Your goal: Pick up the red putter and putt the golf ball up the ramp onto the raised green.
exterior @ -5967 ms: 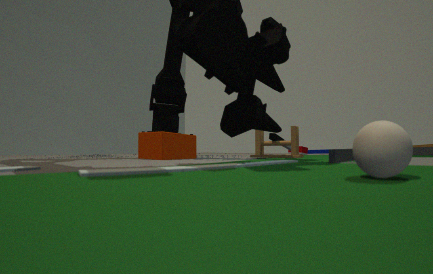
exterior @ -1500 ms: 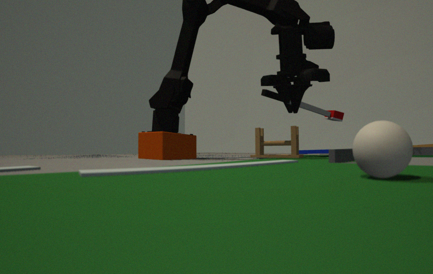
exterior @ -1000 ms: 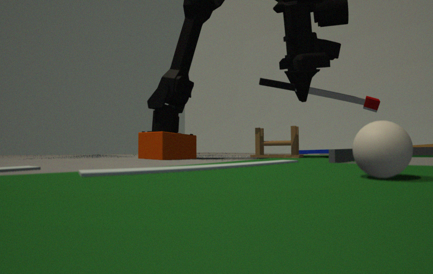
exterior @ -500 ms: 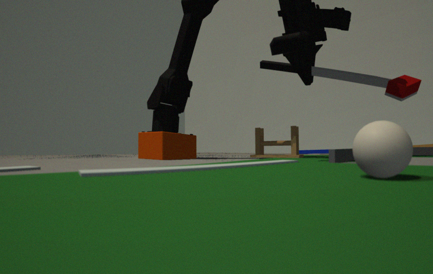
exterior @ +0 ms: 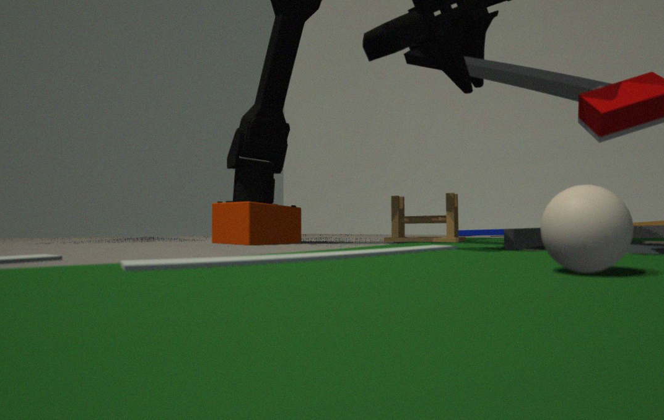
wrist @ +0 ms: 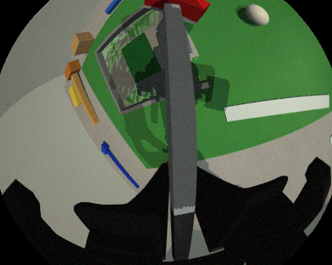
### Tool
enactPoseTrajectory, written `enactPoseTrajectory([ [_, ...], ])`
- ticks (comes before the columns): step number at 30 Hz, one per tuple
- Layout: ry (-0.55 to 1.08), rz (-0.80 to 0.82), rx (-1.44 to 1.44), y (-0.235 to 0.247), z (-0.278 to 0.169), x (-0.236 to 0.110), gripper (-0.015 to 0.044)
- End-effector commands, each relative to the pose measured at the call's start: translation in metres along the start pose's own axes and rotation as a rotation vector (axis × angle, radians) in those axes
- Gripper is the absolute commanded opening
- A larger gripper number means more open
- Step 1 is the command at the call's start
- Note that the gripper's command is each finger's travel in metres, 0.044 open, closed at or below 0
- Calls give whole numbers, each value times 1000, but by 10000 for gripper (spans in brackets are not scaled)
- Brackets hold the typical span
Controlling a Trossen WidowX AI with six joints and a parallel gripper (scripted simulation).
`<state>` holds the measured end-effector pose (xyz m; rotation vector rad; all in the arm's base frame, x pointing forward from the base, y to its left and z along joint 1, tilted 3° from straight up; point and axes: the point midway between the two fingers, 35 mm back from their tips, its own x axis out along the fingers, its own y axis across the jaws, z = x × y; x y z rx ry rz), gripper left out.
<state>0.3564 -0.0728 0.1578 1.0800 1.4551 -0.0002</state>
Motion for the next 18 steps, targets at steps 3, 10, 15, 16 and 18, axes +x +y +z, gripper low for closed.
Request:
enactPoseTrajectory([
  [3,-29,89,215,-12,16,-29,0],
  [10,-44,189,463,-31,30,-59,0],
  [15,-45,223,538,-37,34,-68,0],
  [16,-45,223,538,-37,34,-68,0],
  [18,-45,223,538,-41,36,-67,0],
])
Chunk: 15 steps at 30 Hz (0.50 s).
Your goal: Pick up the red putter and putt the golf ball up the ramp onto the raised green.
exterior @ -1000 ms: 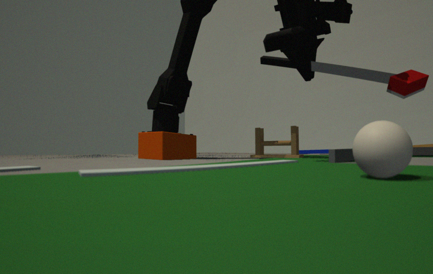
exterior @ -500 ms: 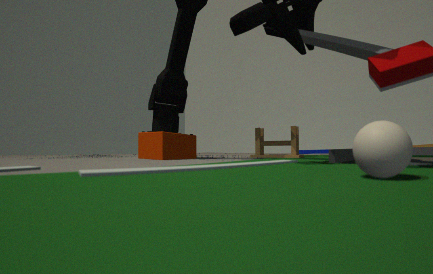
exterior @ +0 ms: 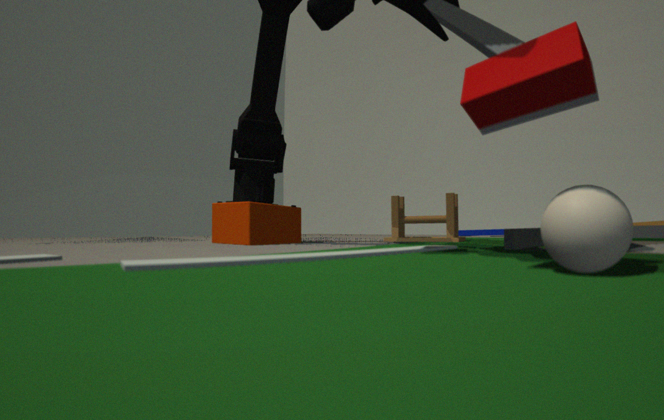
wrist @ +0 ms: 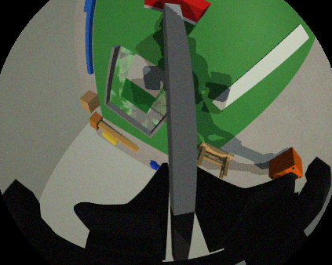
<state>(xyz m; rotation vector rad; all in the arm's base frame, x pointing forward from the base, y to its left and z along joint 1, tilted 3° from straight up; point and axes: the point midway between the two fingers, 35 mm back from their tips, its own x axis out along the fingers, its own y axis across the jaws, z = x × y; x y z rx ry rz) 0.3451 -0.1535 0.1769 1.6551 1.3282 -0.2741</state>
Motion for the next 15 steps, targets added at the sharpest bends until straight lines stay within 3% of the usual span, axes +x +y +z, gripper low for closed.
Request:
enactPoseTrajectory([
  [1,-1,12,2,-1,6,0,0],
  [15,-2,11,2,-27,37,11,0],
])
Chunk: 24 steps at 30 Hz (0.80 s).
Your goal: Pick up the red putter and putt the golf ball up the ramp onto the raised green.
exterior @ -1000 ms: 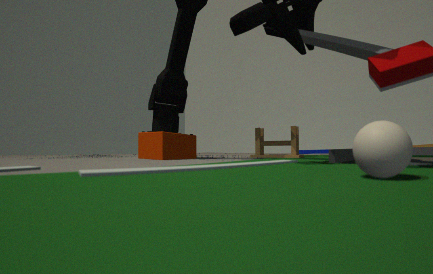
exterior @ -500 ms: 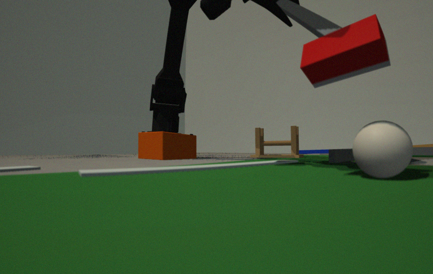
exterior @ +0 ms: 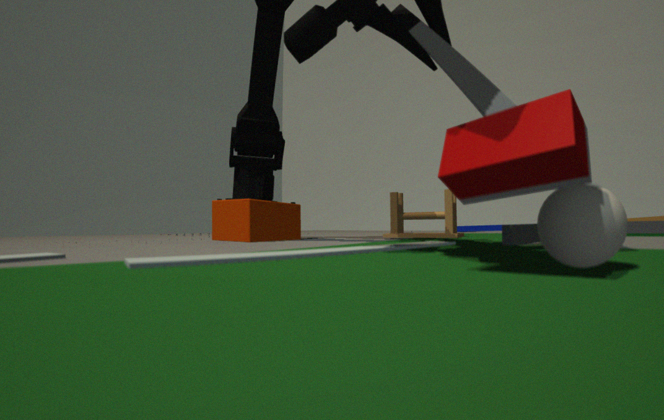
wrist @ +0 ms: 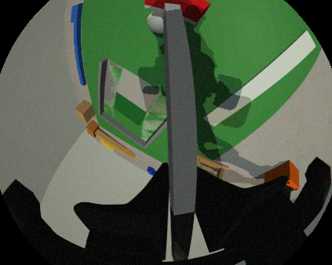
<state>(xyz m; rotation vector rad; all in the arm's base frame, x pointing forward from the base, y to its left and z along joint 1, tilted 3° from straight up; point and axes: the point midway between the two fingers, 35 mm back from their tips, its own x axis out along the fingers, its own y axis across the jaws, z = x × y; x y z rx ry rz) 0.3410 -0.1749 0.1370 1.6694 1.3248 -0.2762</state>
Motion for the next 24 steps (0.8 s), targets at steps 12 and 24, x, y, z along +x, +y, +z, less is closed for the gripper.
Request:
enactPoseTrajectory([
  [12,-5,4,-9,-13,17,4,0],
  [24,-5,3,-7,-16,22,6,0],
])
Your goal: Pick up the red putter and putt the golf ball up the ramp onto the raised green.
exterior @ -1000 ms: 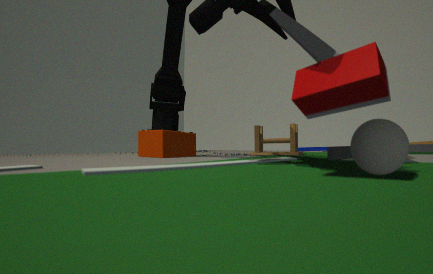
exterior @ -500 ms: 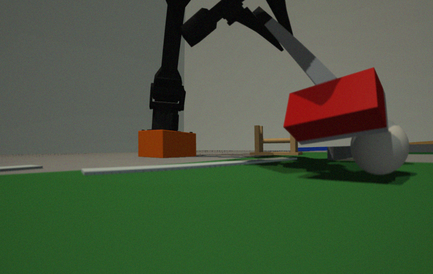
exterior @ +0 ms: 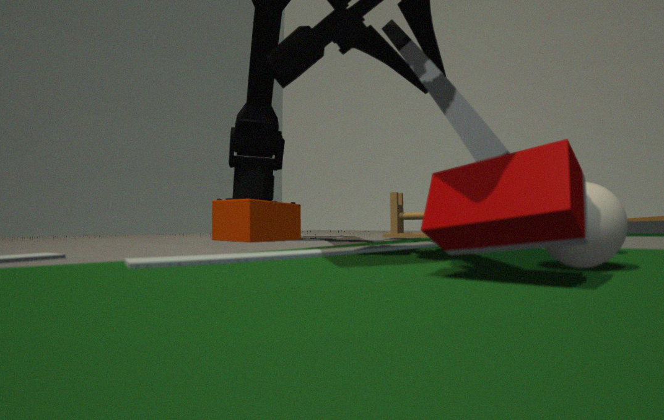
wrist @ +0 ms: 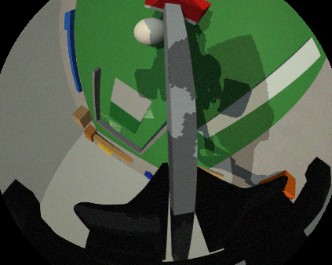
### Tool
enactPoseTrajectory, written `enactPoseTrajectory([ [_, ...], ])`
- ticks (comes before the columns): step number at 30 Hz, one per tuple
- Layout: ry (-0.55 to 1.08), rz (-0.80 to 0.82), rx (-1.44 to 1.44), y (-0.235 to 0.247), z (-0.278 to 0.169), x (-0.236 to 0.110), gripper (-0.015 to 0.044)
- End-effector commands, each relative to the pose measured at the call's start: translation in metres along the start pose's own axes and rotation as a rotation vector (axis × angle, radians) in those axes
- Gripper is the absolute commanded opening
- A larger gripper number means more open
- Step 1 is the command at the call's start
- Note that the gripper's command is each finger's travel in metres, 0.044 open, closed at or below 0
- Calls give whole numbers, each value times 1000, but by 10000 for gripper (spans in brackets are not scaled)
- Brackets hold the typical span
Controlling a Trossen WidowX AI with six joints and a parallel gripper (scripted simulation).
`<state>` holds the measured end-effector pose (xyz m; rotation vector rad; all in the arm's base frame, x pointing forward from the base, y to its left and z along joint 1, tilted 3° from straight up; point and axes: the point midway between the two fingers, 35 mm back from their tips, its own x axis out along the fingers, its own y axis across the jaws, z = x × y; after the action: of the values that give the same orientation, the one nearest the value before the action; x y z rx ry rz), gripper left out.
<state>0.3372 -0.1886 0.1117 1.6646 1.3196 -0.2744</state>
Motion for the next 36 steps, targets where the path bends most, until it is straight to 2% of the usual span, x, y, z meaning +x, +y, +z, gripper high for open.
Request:
enactPoseTrajectory([
  [1,-1,1,-2,1,-1,0,0],
  [7,-1,1,-2,-1,2,-3,0],
  [15,-3,0,-4,-15,22,-24,0],
  [27,3,-3,11,-17,21,-21,0],
  [36,-10,-5,2,33,-41,57,0],
])
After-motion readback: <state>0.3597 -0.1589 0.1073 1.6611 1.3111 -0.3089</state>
